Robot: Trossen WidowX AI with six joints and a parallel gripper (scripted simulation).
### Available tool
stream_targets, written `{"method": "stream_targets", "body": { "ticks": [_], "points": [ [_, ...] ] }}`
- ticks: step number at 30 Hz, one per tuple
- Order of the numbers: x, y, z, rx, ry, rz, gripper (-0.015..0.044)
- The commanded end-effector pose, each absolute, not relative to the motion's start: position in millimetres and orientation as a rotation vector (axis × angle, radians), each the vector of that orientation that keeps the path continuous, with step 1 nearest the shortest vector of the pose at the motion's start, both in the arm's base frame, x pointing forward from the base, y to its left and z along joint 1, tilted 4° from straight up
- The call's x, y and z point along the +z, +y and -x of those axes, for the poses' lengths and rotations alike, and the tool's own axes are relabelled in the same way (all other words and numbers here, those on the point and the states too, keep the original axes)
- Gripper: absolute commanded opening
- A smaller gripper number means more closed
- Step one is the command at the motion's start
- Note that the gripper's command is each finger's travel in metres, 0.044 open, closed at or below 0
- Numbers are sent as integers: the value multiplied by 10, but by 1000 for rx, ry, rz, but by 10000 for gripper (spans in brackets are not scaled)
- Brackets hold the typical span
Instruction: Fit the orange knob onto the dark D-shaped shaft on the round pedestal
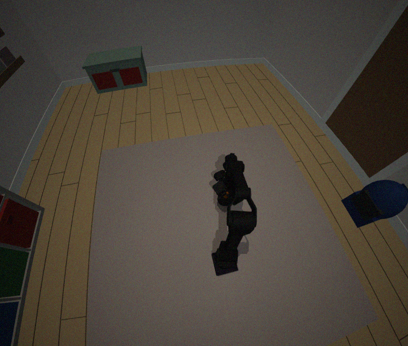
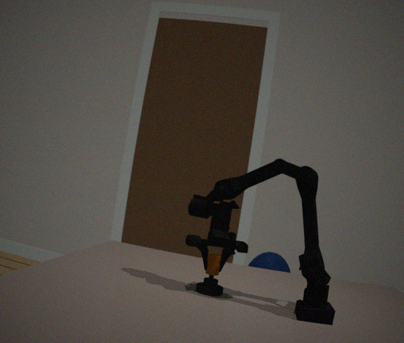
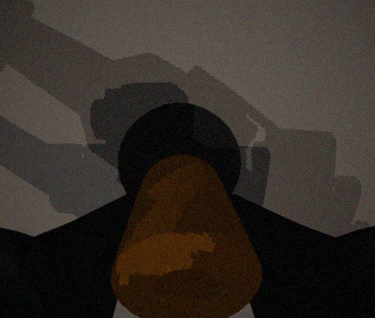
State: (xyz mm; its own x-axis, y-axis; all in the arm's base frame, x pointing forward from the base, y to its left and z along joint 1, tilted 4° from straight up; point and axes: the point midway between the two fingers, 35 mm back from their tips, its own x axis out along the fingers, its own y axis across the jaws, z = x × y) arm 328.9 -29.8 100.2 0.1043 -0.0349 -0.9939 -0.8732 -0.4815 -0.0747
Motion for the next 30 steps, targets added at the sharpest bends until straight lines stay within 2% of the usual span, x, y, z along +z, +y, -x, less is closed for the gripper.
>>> {"method": "stream_targets", "body": {
  "ticks": [1, 14, 30],
  "points": [
    [1010, -299, -3291, 1462, 900, 1661, 0],
    [1044, -294, -3302, 1601, 768, 1811, 0],
    [1008, -299, -3295, 1602, 768, 1811, 0]
  ]
}}
